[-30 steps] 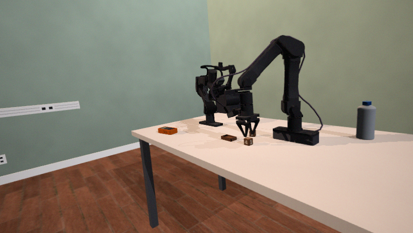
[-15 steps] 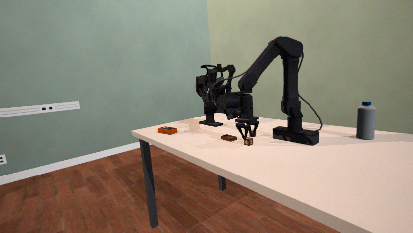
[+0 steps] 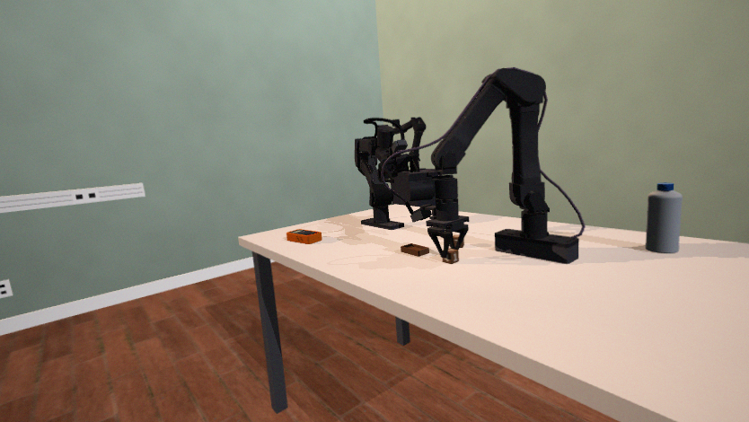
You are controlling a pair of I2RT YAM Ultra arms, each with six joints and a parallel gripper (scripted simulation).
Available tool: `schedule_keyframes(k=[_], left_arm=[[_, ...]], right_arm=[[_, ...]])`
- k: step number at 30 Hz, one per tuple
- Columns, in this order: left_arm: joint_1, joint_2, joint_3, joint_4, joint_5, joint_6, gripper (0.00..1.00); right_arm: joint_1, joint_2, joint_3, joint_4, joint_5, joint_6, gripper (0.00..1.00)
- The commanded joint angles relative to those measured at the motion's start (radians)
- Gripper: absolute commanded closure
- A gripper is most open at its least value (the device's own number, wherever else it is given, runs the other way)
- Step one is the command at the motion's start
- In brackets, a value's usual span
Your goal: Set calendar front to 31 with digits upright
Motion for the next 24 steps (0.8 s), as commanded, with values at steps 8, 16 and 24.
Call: schedule_keyframes(k=[8, 16, 24], left_arm=[[-0.009, 0.007, -0.011, 0.017, 0.019, 0.002, 0.63], [0.002, -0.003, -0.013, 0.017, 0.019, 0.013, 0.74], [0.011, -0.017, 0.0, -0.011, 0.01, 0.017, 0.77]], right_arm=[[-0.013, -0.026, 0.009, 0.017, 0.003, 0.007, 0.0], [-0.013, -0.026, 0.009, 0.017, 0.003, 0.007, 0.0], [-0.013, -0.026, 0.009, 0.017, 0.003, 0.007, 0.0]])
